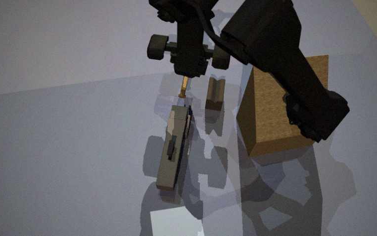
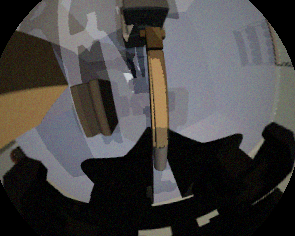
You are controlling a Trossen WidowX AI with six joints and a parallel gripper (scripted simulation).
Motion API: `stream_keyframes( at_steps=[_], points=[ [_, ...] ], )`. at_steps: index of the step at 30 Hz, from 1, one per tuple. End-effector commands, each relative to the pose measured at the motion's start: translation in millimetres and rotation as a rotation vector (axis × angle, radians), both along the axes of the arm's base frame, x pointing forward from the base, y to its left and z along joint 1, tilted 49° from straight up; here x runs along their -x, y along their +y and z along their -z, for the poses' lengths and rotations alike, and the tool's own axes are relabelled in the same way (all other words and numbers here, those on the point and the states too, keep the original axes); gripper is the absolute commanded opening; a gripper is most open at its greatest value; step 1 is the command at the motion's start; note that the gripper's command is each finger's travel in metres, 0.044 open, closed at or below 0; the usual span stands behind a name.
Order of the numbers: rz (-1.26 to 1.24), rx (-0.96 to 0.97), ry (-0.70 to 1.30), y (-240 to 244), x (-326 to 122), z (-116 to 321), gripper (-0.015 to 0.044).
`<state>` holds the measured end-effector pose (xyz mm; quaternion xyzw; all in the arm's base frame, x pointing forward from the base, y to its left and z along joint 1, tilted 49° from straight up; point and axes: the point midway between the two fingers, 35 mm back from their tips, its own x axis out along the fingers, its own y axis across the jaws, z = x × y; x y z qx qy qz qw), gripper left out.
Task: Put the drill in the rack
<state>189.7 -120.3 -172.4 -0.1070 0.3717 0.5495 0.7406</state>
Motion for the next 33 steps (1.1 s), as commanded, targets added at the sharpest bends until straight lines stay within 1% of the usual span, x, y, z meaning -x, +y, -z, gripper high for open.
stream_keyframes(
  at_steps=[1,33],
  points=[
    [-0.004,0.005,-0.003,-2.7,0.5,-2.0,0.0],
    [-0.004,0.006,-0.003,-10.0,1.6,-11.7,0.0]
  ],
)
